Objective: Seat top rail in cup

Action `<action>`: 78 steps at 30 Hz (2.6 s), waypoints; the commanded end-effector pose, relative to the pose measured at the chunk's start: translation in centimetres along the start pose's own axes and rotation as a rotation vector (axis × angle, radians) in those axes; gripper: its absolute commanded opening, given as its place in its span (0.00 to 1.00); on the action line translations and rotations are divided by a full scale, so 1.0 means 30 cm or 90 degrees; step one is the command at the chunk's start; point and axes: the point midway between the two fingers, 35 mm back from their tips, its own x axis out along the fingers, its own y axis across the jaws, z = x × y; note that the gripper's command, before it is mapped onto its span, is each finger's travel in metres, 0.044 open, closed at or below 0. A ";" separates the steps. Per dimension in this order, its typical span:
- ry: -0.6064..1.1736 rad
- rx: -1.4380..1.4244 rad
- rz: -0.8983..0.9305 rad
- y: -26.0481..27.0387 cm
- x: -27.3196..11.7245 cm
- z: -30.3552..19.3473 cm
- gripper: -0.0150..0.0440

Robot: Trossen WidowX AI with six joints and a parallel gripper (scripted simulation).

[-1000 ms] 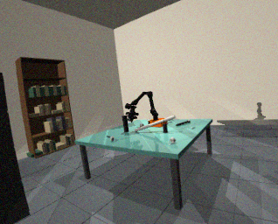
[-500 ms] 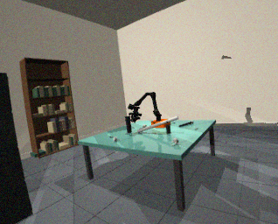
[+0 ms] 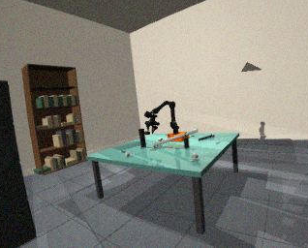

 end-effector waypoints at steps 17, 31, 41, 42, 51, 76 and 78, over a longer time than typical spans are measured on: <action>0.019 0.829 -0.002 -0.107 -0.222 0.323 1.00; 0.020 1.049 -0.014 -0.108 -0.300 0.405 1.00; 0.023 1.059 -0.011 -0.107 -0.296 0.405 1.00; 0.027 1.077 -0.006 -0.105 -0.288 0.407 1.00; 0.215 1.537 0.078 -0.036 -0.107 0.445 1.00; 0.520 1.936 0.010 0.073 0.068 0.484 1.00; 0.520 1.936 0.010 0.100 0.115 0.485 1.00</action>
